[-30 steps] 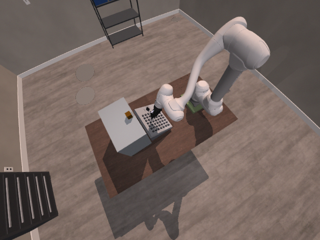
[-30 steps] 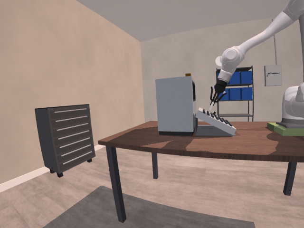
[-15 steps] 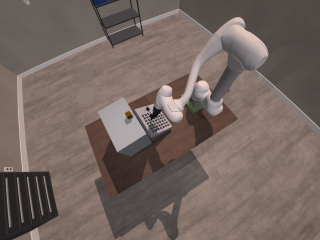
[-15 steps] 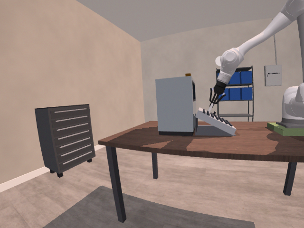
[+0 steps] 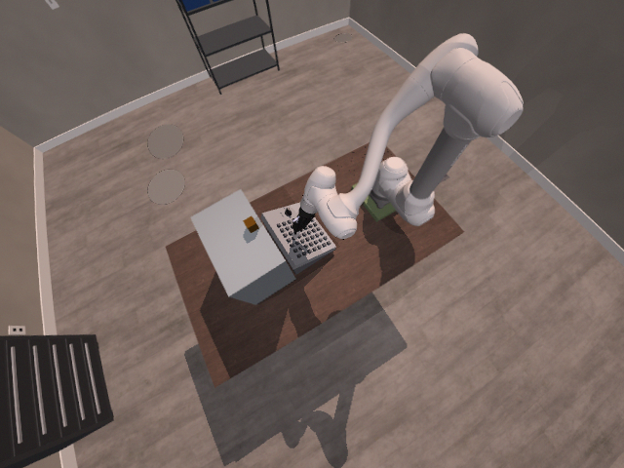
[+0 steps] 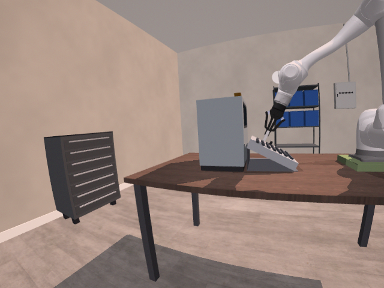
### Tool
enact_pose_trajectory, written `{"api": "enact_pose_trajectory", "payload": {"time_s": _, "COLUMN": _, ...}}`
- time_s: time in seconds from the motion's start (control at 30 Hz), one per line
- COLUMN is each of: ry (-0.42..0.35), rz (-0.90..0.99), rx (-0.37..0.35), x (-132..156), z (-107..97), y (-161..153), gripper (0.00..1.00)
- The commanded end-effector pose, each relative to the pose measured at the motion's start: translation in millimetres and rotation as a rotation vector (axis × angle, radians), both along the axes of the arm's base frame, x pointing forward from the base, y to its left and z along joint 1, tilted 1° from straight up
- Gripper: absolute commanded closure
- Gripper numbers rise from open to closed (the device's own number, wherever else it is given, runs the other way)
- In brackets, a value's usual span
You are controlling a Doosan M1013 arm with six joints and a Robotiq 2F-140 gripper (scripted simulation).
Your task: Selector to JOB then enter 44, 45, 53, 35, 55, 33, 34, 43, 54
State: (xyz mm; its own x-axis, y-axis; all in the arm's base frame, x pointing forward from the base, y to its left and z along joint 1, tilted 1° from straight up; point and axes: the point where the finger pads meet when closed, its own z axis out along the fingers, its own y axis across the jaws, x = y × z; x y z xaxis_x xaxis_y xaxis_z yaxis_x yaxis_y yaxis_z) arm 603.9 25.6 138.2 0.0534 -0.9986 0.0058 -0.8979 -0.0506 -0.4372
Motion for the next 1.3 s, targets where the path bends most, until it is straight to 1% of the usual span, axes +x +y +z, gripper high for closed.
{"api": "enact_pose_trajectory", "payload": {"time_s": 0.0, "ry": 0.0, "rz": 0.0, "rx": 0.0, "x": 0.0, "z": 0.0, "y": 0.0, "gripper": 1.0}}
{"api": "enact_pose_trajectory", "payload": {"time_s": 1.27, "ry": 0.0, "rz": 0.0, "rx": 0.0, "x": 6.2, "z": -12.6, "y": 0.3, "gripper": 1.0}}
